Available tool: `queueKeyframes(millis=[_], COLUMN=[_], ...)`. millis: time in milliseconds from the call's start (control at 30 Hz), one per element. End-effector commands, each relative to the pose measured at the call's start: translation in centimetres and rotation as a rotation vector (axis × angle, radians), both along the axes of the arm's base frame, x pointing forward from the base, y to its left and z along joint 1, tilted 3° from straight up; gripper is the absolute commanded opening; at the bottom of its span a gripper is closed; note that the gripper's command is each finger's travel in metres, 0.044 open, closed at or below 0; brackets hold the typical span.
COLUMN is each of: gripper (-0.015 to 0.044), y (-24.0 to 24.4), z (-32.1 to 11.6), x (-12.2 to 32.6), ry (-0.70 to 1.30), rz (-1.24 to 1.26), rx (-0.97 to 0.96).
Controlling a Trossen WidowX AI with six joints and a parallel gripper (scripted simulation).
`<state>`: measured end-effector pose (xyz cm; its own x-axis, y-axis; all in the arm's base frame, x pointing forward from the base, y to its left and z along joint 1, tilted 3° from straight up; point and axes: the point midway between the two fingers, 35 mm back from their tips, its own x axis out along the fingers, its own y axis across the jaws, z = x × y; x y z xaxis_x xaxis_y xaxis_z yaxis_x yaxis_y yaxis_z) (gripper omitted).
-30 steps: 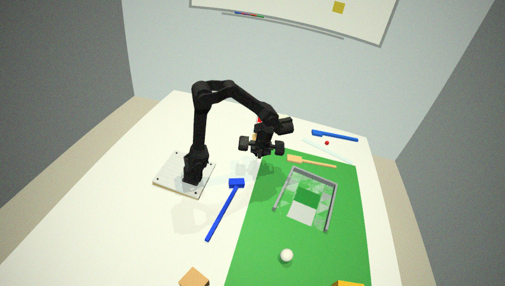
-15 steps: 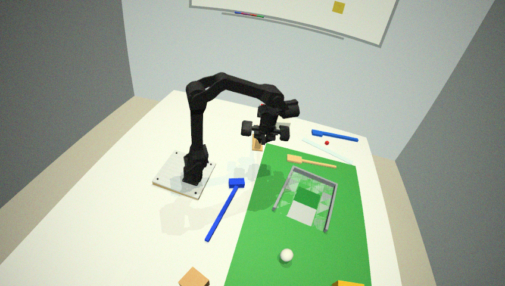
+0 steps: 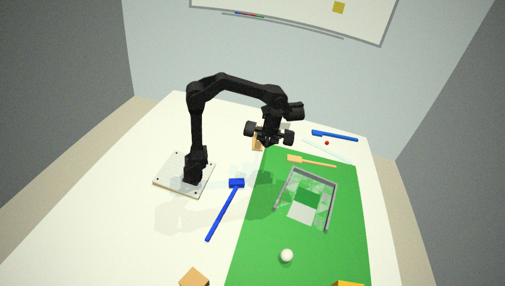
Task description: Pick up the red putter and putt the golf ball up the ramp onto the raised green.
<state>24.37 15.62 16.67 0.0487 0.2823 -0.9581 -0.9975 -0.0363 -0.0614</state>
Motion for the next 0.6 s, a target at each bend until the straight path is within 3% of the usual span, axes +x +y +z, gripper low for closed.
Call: queueKeyframes(millis=[0, 567], gripper=[0.0, 0.0], y=[-1.5, -9.6], z=[0.2, 0.3], x=[1.0, 3.8], ry=[0.006, 0.031], rz=[-0.081, -0.457], rx=[-0.005, -0.003])
